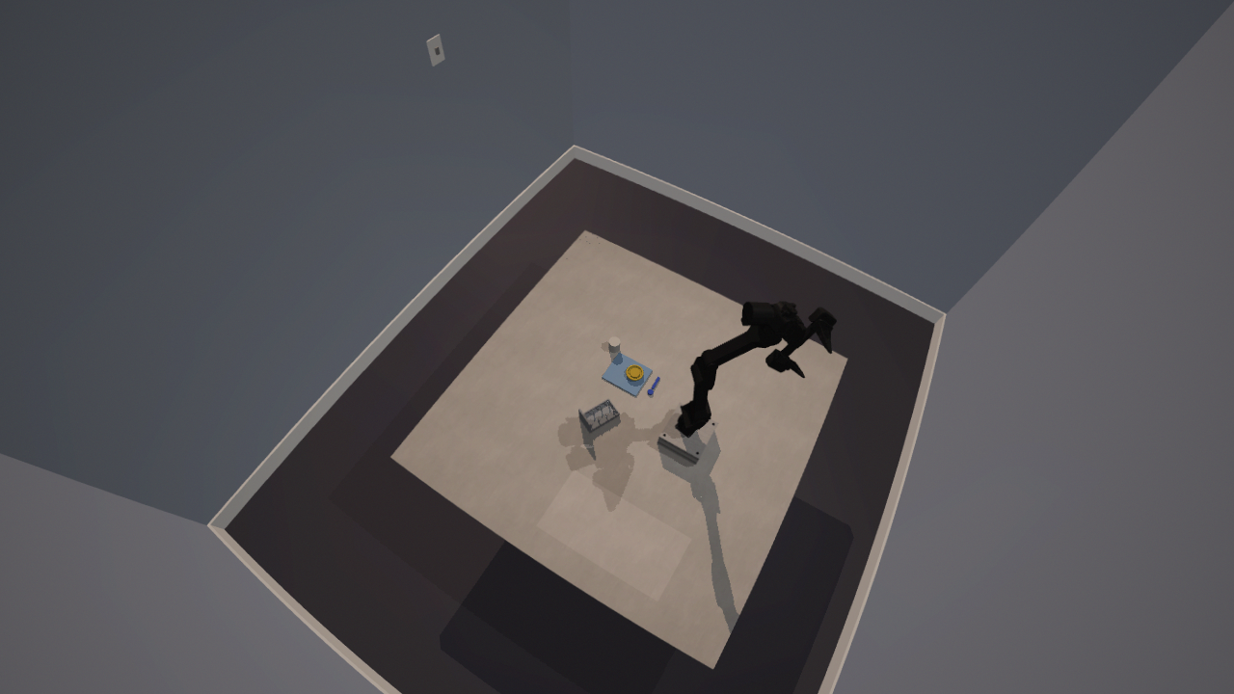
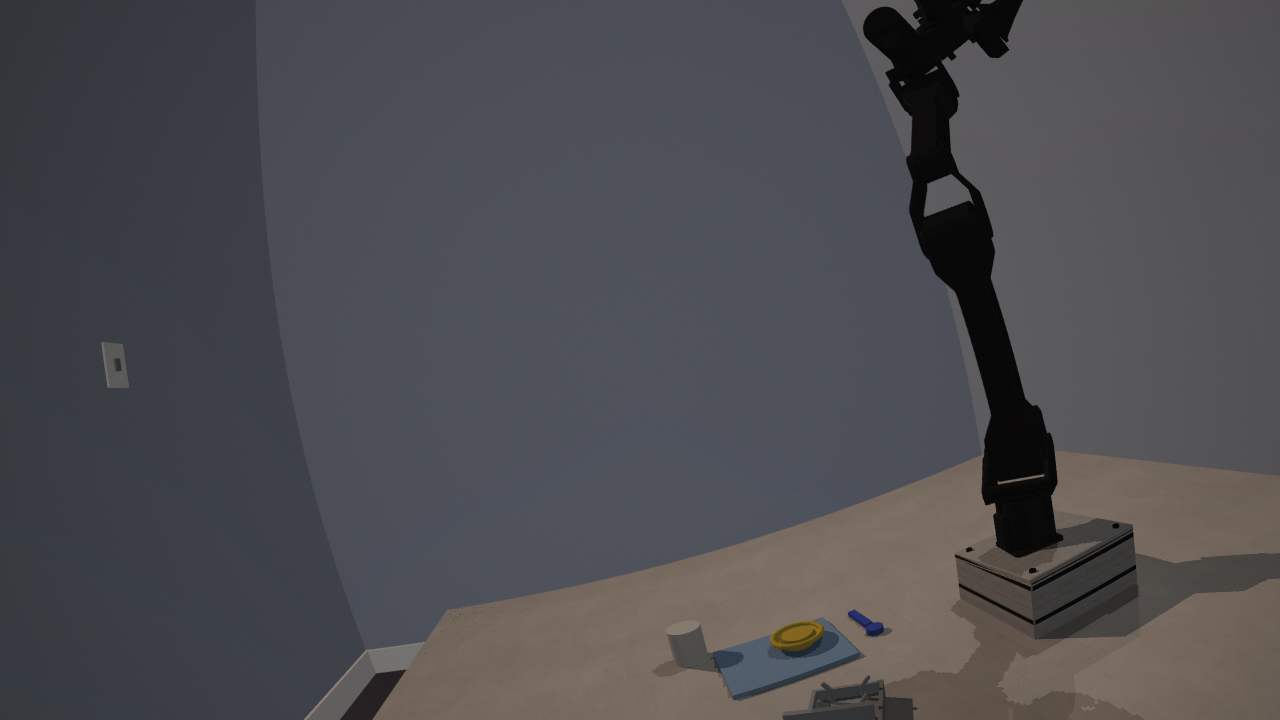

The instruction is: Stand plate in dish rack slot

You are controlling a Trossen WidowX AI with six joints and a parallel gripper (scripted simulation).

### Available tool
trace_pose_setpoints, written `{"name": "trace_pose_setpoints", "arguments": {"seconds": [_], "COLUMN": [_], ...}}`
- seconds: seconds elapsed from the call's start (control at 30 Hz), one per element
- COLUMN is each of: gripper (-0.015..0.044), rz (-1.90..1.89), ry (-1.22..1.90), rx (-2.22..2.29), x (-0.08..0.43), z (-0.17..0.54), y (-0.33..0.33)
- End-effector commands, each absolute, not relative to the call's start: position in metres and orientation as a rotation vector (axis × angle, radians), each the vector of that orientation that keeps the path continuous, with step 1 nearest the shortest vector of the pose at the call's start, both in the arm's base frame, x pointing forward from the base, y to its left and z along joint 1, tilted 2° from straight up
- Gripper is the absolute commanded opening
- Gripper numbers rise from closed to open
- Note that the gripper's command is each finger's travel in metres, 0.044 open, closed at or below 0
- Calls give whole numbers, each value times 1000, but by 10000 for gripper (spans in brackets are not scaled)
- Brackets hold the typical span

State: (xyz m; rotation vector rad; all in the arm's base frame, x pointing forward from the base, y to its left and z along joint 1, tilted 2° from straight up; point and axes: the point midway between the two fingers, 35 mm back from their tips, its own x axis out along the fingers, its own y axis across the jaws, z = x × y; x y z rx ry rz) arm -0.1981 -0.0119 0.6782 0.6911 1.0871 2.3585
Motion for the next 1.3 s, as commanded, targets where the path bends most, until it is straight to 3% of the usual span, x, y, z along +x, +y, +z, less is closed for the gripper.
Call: {"name": "trace_pose_setpoints", "arguments": {"seconds": [0.0, 0.6, 1.03, 1.27], "gripper": [400, 400, 400, 400], "rz": [2510, 3024, 3416, 3579], "ry": [998, 613, 320, 311], "rx": [660, 589, 569, 615], "x": [-211, -215, -173, -144], "z": [674, 648, 609, 593], "y": [-51, -187, -294, -329]}}
